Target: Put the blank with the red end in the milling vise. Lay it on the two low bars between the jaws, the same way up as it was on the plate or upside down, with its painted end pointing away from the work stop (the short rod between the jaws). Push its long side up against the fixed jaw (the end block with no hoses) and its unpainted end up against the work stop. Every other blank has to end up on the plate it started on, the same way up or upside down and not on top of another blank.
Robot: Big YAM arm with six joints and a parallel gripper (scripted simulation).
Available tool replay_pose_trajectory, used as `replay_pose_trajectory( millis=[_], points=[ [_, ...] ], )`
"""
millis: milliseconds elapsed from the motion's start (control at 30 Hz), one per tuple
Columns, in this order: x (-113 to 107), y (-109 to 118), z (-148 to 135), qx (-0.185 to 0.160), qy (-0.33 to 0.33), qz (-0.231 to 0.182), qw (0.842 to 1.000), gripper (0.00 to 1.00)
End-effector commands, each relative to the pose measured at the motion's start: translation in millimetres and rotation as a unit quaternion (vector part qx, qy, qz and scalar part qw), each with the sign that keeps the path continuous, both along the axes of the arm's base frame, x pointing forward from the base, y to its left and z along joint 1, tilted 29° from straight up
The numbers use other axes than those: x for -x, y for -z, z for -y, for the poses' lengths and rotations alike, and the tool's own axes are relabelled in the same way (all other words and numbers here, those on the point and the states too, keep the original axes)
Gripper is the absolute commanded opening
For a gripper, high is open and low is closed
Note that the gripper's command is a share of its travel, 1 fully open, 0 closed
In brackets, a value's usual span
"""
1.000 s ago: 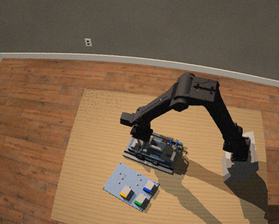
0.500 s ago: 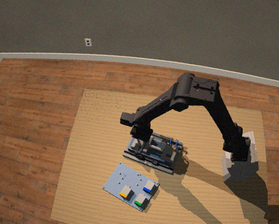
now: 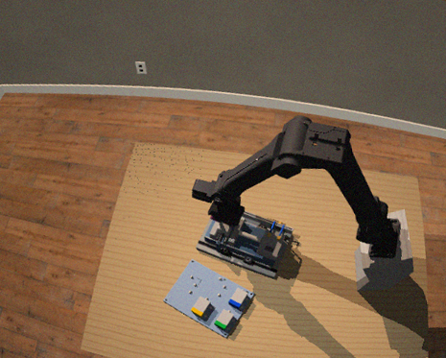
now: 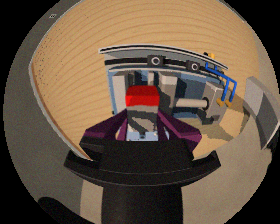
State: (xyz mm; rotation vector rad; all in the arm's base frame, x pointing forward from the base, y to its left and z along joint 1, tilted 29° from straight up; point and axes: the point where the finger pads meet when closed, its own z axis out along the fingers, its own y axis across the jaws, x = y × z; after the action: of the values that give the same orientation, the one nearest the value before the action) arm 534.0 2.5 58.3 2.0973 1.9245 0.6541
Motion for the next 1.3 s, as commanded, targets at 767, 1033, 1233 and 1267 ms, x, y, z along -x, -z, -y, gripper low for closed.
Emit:
replay_pose_trajectory(
  millis=[767, 1033, 1233, 1267],
  points=[
    [-19.3, -8.4, -7.9, -0.002, -0.001, 0.017, 1.0, 0.0],
    [-19.1, -8.3, -7.9, -0.002, -0.001, 0.017, 1.0, 0.0],
    [-19.1, -8.3, -7.9, -0.002, -0.001, 0.017, 1.0, 0.0],
    [-19.1, -8.3, -7.9, -0.002, -0.001, 0.017, 1.0, 0.0]
  ],
)
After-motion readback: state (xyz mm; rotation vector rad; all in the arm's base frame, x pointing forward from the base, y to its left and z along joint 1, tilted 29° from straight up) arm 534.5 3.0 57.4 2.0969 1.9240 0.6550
